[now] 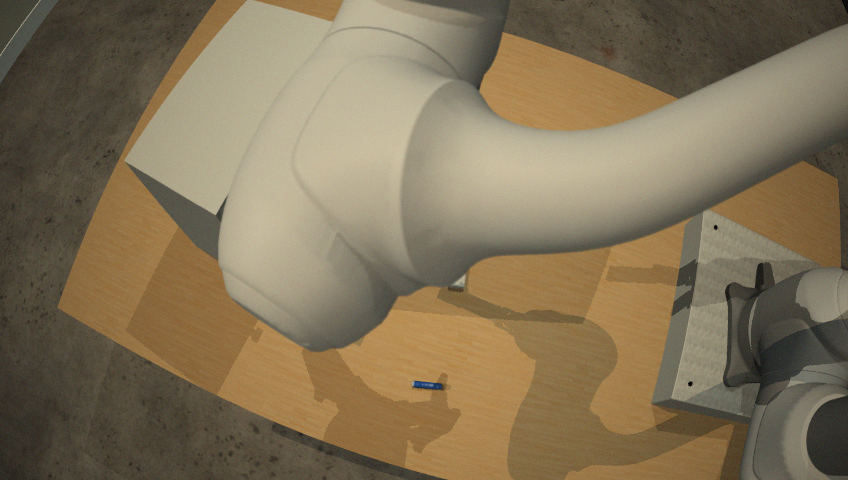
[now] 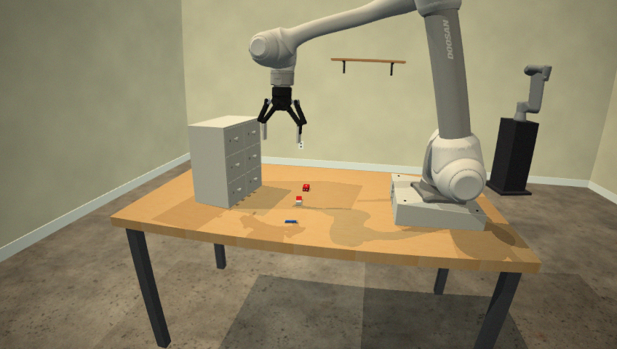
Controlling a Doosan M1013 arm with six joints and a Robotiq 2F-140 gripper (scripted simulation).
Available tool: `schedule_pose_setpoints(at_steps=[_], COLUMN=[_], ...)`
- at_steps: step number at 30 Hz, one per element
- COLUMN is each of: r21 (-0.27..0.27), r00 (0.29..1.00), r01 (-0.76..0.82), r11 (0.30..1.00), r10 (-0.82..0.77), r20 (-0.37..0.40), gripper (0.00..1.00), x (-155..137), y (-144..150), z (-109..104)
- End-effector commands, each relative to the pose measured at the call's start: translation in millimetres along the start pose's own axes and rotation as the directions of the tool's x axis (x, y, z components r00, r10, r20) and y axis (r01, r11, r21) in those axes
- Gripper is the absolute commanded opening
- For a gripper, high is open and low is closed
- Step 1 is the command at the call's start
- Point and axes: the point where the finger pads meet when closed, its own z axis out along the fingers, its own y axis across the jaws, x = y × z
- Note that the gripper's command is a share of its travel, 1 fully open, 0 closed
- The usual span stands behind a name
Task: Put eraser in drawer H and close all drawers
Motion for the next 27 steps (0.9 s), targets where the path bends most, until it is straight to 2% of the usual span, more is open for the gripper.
schedule_pose_setpoints(at_steps=[1, 5, 10, 12, 13, 16, 21, 24, 27], r21=[0.008, 0.010, 0.010, 0.010, 0.011, 0.013, 0.025, 0.032, -0.011], r00=[0.961, 0.872, 0.696, 0.696, 0.568, 0.446, 0.180, 0.032, 0.056], r01=[-0.275, -0.490, -0.718, -0.718, -0.823, -0.895, -0.983, -0.999, -0.998], r11=[0.961, 0.872, 0.696, 0.696, 0.568, 0.446, 0.180, 0.031, 0.058], r10=[0.275, 0.490, 0.718, 0.718, 0.823, 0.895, 0.984, 0.999, 0.992], r20=[-0.011, -0.004, 0.004, 0.004, 0.006, 0.006, 0.002, 0.023, 0.114], gripper=[1.00, 1.00, 1.00, 1.00, 1.00, 1.00, 1.00, 1.00, 1.00], x=[10.3, 17.9, 23.7, 23.7, 24.4, 25.6, 25.9, 21.1, 6.3], y=[-1.3, -2.2, -2.8, -2.8, -2.8, -3.0, -3.1, -8.5, -26.3], z=[-2.6, -4.5, -5.9, -5.9, -6.1, -6.4, -6.3, 1.6, 25.9])
